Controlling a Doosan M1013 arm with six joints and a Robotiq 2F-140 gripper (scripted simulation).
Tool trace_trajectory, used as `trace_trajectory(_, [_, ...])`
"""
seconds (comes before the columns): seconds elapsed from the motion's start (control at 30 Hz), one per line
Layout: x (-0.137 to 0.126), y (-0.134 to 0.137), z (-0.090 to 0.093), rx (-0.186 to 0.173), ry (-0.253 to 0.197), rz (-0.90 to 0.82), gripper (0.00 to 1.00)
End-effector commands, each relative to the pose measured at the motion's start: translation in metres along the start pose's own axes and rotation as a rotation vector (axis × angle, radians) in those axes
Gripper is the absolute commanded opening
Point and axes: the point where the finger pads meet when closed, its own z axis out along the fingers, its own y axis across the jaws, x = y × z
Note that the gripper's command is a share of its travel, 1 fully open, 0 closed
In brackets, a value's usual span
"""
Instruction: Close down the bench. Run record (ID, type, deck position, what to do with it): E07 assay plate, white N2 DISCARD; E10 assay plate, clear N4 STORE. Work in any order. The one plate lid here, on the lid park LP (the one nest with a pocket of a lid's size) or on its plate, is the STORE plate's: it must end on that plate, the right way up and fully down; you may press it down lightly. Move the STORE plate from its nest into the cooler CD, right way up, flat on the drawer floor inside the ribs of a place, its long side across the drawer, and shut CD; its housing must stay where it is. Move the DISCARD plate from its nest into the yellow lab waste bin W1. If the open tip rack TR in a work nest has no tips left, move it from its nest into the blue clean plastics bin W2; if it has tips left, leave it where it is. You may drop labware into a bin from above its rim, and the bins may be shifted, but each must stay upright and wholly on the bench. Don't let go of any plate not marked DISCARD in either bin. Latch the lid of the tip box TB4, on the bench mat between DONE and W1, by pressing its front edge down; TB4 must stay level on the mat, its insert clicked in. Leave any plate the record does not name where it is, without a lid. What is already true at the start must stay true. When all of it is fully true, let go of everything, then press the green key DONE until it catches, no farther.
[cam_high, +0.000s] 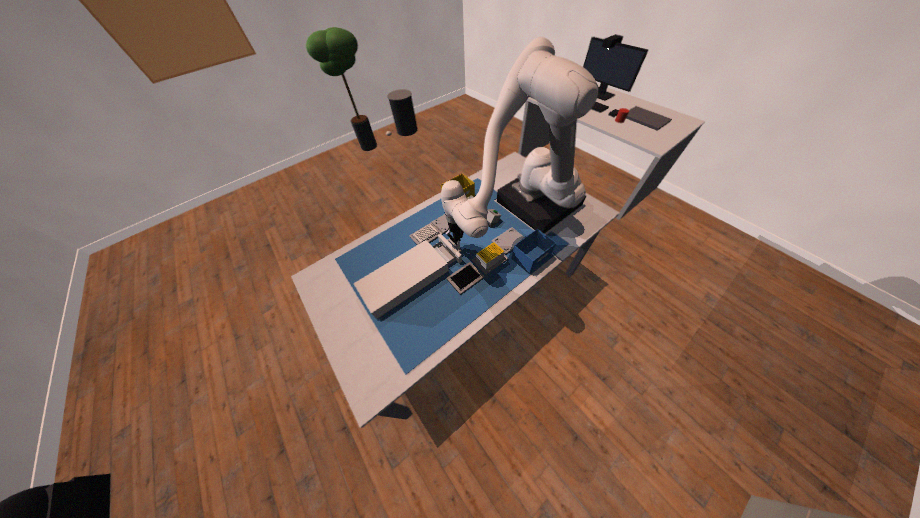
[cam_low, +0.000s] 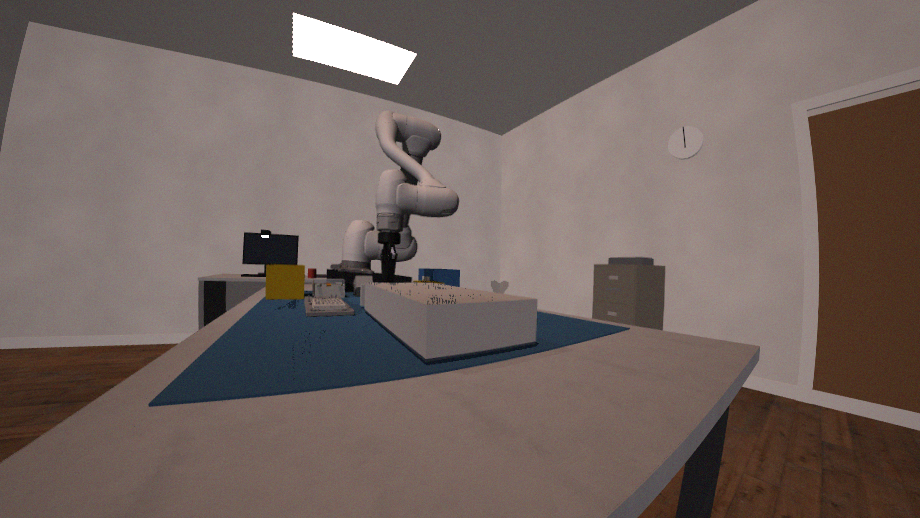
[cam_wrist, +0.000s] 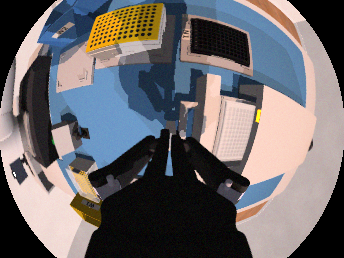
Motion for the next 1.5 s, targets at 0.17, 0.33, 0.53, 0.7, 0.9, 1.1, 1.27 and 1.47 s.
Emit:
trace_trajectory(0.17, [0.0, 0.009, 0.0, 0.0, 0.0, 0.0, 0.0])
trace_trajectory(0.33, [0.0, 0.016, 0.0, 0.0, 0.0, 0.0, 0.0])
trace_trajectory(0.53, [0.0, 0.021, 0.0, 0.0, 0.0, 0.0, 0.0])
trace_trajectory(0.7, [0.0, 0.025, 0.0, 0.0, 0.0, 0.0, 0.0])
trace_trajectory(0.9, [0.0, 0.033, 0.0, 0.0, 0.0, 0.0, 0.0])
trace_trajectory(1.1, [0.0, 0.041, 0.0, 0.0, 0.0, 0.0, 0.0])
trace_trajectory(1.27, [0.0, 0.045, 0.0, 0.0, 0.0, 0.0, 0.0])
trace_trajectory(1.47, [0.0, 0.053, 0.0, 0.0, 0.0, 0.0, 0.0])
